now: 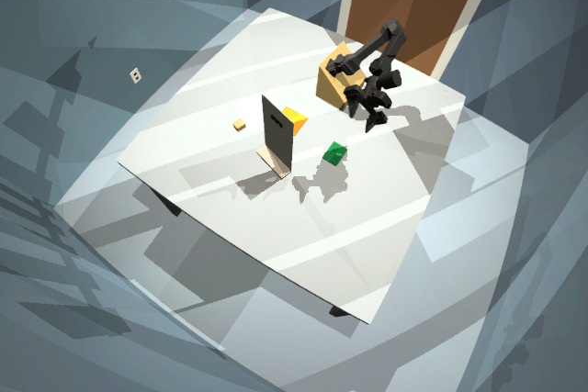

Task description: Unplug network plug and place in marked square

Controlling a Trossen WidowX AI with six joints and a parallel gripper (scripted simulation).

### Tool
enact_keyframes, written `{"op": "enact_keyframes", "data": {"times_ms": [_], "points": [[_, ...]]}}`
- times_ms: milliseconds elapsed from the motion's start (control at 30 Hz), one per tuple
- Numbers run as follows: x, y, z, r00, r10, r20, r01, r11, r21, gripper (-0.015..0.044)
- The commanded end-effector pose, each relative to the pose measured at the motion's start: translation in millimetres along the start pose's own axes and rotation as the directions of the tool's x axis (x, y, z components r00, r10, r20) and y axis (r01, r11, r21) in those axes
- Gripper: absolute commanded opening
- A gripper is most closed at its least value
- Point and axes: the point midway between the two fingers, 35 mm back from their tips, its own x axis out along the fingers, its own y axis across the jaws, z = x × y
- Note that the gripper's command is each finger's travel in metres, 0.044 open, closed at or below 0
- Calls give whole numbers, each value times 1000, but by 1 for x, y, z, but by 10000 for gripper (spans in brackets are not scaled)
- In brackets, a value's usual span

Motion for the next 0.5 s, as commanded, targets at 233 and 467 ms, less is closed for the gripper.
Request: {"op": "enact_keyframes", "data": {"times_ms": [233, 467], "points": [[-1, -20, -56, 983, -141, -115, 119, 977, -178, 190], [-14, -42, -114, 929, -290, -228, 185, 901, -391, 156]]}}
